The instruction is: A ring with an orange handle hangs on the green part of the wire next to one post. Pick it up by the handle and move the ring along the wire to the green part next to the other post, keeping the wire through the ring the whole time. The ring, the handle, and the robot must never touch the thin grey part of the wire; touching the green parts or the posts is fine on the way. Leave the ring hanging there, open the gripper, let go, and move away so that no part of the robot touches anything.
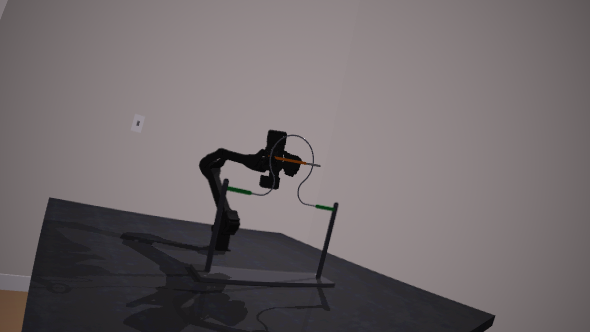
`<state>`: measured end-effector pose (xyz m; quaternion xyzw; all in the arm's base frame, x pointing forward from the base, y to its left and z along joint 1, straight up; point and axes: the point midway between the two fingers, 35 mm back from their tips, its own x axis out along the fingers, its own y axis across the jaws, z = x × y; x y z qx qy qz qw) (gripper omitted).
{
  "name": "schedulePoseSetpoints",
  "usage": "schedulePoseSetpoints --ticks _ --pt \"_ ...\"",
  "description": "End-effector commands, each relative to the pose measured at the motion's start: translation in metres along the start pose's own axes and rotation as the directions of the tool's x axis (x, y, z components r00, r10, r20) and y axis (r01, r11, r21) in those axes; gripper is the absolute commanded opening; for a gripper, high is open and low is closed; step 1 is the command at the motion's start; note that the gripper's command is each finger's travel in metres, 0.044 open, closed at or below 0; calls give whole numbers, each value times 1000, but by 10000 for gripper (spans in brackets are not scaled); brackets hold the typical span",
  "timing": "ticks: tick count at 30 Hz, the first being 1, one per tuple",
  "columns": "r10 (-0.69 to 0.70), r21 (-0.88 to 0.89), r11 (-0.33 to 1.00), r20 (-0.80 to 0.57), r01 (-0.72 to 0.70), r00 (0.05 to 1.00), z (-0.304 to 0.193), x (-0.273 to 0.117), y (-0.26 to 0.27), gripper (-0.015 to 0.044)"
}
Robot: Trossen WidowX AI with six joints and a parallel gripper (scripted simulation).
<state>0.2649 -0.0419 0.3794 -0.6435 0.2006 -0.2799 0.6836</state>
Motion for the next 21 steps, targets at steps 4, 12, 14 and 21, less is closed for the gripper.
schedulePoseSetpoints --ticks 4,12,14,21 --pt "-48 -74 996 15 49 999 0 0 -4 -150" --pt "-102 -160 981 33 106 994 1 0 -8 -150" --pt "-115 -181 976 38 120 993 1 0 -9 -150" --pt "-160 -253 952 59 170 985 2 0 -13 -150"
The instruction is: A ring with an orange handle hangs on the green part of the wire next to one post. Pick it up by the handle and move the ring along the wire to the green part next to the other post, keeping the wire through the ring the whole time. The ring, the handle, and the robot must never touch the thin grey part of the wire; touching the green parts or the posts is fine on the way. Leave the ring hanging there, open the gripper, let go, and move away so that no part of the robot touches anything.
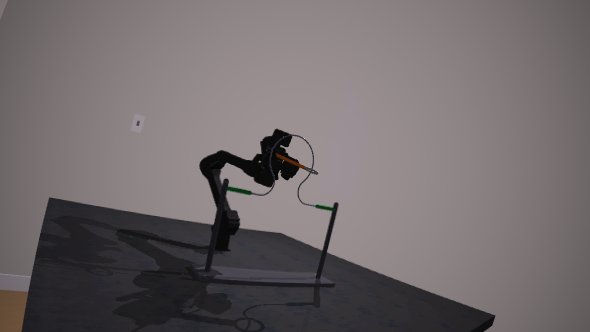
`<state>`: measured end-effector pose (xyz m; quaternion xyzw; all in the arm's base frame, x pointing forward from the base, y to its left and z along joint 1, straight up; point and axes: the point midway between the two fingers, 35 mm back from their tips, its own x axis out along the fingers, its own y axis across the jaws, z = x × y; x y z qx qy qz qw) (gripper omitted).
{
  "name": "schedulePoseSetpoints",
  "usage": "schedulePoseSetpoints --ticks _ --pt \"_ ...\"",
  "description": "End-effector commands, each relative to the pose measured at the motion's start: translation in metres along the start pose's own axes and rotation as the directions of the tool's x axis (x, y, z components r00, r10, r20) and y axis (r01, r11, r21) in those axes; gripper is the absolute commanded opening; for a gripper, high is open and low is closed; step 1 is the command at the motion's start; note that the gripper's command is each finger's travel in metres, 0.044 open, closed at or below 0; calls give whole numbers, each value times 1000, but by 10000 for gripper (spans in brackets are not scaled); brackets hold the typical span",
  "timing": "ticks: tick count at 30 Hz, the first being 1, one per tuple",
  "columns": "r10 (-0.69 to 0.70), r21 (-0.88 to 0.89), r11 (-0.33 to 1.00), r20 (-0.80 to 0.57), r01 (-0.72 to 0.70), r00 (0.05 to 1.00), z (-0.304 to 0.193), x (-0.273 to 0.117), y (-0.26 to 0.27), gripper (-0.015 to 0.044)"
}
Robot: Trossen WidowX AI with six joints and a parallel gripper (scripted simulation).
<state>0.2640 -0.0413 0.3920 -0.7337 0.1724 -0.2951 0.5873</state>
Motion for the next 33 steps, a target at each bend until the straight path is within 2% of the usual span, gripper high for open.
schedulePoseSetpoints --ticks 1,21,33 --pt "-27 -45 999 9 27 1000 1 0 -1 -150" --pt "-157 -251 954 55 166 986 2 0 -11 -150" --pt "-191 -306 930 72 205 979 1 1 -8 -150"
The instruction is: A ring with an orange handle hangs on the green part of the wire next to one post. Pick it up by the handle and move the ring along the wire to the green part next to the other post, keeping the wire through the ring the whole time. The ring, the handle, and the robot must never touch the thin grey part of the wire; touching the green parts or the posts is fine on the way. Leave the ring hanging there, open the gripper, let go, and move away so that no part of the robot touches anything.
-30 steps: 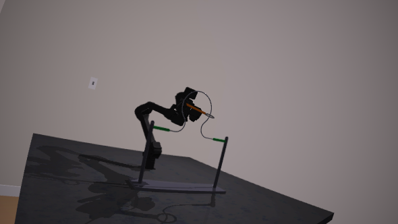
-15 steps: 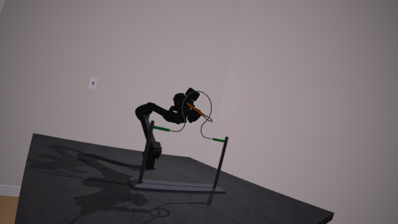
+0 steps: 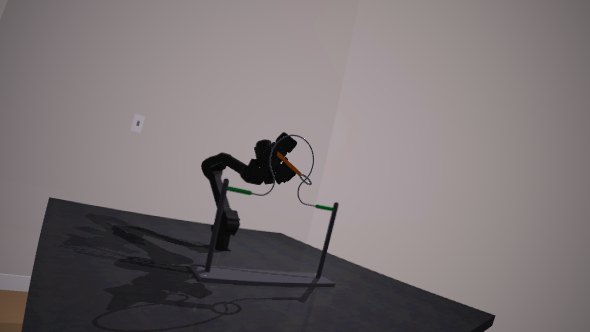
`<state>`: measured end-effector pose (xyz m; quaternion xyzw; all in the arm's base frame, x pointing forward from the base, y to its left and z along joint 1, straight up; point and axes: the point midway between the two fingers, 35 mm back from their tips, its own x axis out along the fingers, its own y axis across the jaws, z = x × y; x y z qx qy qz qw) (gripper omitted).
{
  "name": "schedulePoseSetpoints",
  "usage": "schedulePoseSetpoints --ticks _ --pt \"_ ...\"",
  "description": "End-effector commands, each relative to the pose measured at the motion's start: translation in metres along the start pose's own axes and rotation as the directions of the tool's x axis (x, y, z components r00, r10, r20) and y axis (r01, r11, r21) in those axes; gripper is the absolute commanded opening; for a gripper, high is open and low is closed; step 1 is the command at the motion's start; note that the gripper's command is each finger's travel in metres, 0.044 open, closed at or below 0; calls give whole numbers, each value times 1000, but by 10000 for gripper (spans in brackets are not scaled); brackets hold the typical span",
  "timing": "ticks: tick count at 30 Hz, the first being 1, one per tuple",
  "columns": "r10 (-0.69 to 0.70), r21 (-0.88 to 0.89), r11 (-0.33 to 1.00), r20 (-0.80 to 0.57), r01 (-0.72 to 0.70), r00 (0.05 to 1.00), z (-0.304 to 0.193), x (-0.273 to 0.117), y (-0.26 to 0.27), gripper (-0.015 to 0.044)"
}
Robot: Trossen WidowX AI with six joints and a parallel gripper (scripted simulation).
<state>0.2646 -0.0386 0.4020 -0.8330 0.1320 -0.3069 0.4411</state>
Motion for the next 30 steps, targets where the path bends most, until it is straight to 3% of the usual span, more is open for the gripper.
schedulePoseSetpoints --ticks 1,16,30 --pt "-9 -14 1000 3 9 1000 0 -1 3 -150" --pt "48 66 997 -44 -45 998 -2 -7 27 -150" --pt "226 300 935 -91 -190 970 4 -24 72 -150"
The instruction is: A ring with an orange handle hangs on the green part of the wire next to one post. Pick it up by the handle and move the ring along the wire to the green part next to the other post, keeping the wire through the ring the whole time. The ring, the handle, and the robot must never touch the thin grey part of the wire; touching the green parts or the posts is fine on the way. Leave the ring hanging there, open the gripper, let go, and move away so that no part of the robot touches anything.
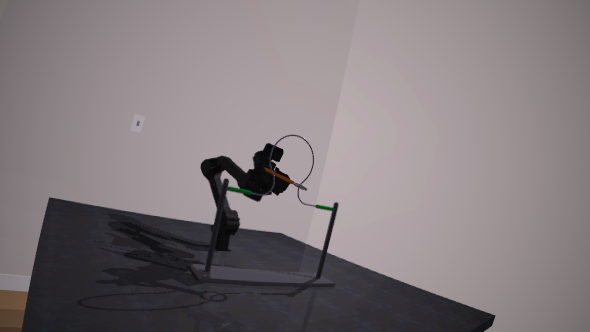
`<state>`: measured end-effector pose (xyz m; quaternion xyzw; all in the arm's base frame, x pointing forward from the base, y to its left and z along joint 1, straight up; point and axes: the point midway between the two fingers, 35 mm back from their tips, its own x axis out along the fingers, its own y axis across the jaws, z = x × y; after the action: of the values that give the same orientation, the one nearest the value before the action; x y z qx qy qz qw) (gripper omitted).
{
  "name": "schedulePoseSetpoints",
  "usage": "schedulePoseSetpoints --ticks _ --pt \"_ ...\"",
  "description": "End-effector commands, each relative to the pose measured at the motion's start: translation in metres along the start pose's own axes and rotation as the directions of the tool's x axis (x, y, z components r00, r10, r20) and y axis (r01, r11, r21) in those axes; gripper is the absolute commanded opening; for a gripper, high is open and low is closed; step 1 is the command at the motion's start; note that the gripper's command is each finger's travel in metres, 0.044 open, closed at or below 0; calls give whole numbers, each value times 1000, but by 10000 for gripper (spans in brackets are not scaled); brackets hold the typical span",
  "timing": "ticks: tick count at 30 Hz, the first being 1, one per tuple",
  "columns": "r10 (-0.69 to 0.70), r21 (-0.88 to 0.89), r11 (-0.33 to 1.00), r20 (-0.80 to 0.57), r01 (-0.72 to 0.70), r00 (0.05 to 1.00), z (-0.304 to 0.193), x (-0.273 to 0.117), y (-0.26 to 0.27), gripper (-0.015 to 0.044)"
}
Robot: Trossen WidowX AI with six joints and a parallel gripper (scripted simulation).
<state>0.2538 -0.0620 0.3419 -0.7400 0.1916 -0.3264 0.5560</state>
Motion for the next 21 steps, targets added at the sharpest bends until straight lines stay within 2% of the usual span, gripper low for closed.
schedulePoseSetpoints --ticks 1,21 --pt "51 68 996 -13 -50 999 -2 -2 14 -150" --pt "315 404 867 6 -290 949 13 -22 77 -150"
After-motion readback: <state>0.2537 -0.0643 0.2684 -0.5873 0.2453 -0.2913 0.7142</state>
